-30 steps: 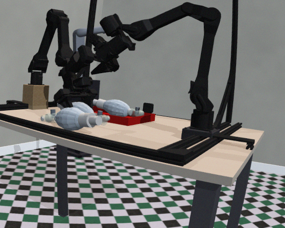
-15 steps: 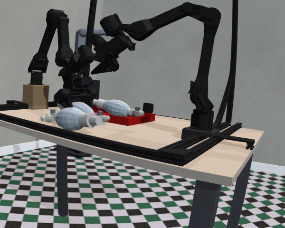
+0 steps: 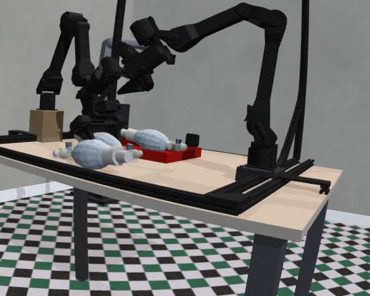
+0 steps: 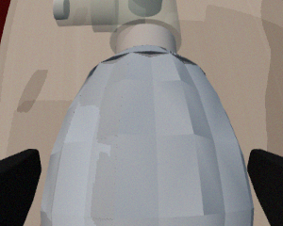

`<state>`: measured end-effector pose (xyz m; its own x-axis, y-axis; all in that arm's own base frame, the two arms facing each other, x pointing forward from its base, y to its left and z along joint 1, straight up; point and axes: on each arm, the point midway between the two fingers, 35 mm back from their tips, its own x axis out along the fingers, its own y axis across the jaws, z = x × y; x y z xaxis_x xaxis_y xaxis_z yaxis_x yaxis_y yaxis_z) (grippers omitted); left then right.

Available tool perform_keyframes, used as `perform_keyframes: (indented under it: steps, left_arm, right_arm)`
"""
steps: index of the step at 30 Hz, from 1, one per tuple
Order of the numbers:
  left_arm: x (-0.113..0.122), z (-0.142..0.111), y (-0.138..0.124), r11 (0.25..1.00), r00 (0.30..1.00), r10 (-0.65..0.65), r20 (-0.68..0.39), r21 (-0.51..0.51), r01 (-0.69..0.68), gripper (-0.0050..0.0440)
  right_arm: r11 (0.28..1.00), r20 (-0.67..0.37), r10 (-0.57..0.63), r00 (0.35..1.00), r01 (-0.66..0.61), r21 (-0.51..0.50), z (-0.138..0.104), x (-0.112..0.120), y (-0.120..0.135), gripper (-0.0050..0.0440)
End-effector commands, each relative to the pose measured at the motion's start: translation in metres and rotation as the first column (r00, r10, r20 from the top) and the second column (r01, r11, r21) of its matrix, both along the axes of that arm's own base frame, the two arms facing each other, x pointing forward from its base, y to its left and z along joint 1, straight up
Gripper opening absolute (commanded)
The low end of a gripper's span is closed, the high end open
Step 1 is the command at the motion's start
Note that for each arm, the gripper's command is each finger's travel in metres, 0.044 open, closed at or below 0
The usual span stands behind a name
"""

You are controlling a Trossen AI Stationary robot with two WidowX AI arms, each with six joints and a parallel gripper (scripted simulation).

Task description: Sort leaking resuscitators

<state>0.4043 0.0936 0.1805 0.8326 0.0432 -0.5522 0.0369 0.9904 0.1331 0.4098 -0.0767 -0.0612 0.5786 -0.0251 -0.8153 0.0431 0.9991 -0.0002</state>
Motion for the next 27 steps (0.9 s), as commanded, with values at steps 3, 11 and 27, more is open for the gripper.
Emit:
perform_keyframes:
  steps: [3, 11, 27]
  left_arm:
    - [0.021, 0.067, 0.009, 0.999, 0.982, 0.024, 0.188, 0.043, -0.033, 0.044]
    - [0.022, 0.075, 0.01, 0.998, 0.97, 0.03, 0.241, 0.051, -0.043, 0.044]
    - [0.022, 0.077, 0.01, 0.997, 0.963, 0.031, 0.266, 0.056, -0.048, 0.044]
  right_arm:
    - [1.0, -0.002, 0.002, 1.0, -0.002, -0.001, -0.001, -0.001, 0.0, 0.044]
    - [1.0, 0.0, 0.0, 1.0, 0.0, -0.002, 0.0, 0.0, 0.0, 0.044]
    - [1.0, 0.0, 0.0, 1.0, 0.0, -0.001, 0.0, 0.0, 0.0, 0.044]
